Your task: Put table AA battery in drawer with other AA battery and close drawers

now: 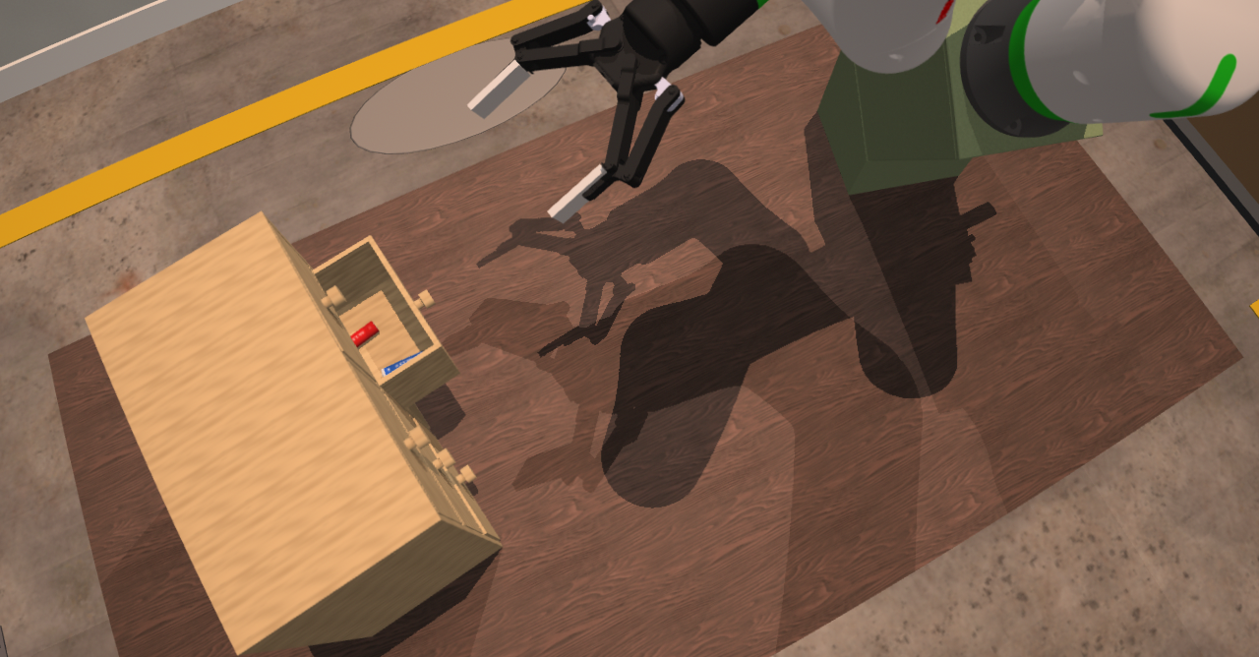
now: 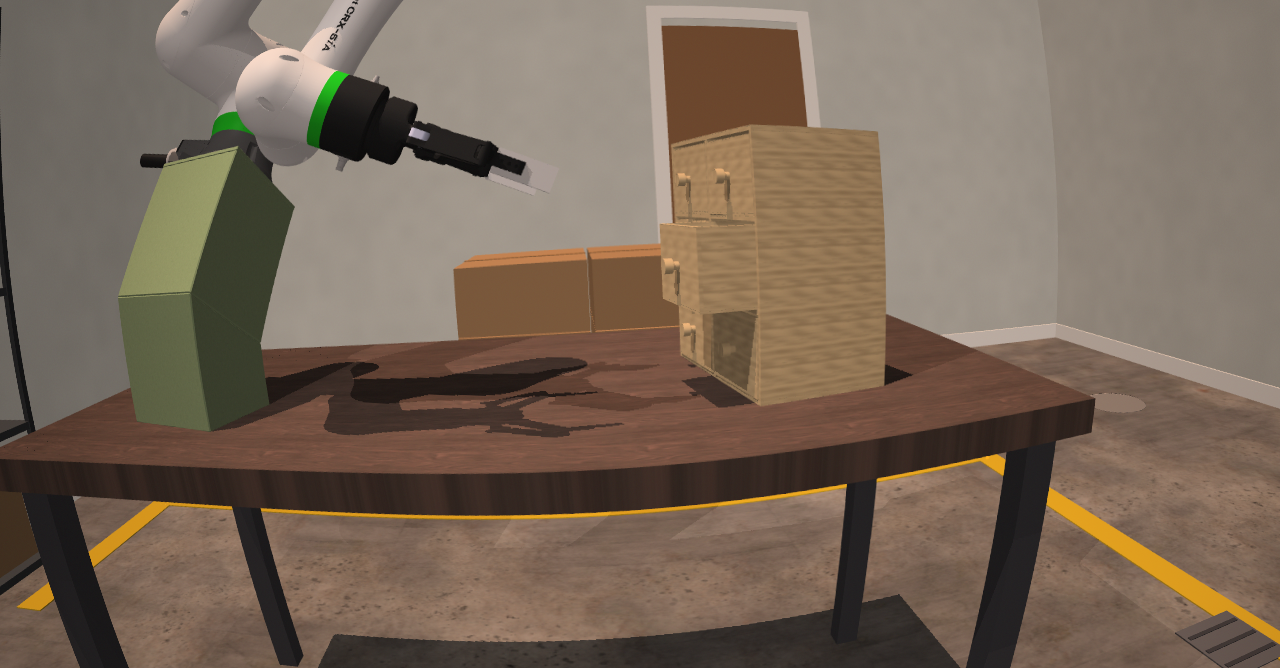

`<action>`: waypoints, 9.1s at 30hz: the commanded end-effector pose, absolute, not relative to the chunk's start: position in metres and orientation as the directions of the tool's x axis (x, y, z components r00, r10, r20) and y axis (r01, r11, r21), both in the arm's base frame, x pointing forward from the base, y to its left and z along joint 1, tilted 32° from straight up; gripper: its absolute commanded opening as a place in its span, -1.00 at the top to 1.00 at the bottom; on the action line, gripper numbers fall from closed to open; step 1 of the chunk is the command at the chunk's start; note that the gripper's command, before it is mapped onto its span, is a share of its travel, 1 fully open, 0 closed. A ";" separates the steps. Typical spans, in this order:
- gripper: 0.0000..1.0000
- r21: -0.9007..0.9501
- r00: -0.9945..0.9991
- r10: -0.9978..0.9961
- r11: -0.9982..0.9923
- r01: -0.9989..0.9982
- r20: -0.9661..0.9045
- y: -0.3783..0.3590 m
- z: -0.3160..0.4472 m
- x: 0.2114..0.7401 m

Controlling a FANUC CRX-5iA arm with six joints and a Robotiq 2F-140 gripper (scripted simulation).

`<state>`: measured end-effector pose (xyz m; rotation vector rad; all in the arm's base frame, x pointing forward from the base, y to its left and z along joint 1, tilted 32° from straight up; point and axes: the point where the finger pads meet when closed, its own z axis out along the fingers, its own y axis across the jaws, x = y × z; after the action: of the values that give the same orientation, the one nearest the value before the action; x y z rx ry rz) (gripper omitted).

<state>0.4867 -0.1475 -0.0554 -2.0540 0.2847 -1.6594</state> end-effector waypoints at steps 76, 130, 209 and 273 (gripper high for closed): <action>-1.00 -0.488 0.977 0.034 -0.862 0.135 0.210 -0.166 -0.025 0.480; -1.00 -0.488 0.942 -0.042 -0.862 0.135 0.334 -0.134 -0.050 0.402; 1.00 -0.488 0.179 -0.463 -0.862 0.135 0.868 -0.087 -0.106 0.504; 1.00 -0.488 0.179 -0.463 -0.862 0.135 0.868 -0.074 -0.109 0.571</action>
<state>0.5706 -0.0743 -0.1093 -2.0018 0.3085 -1.7289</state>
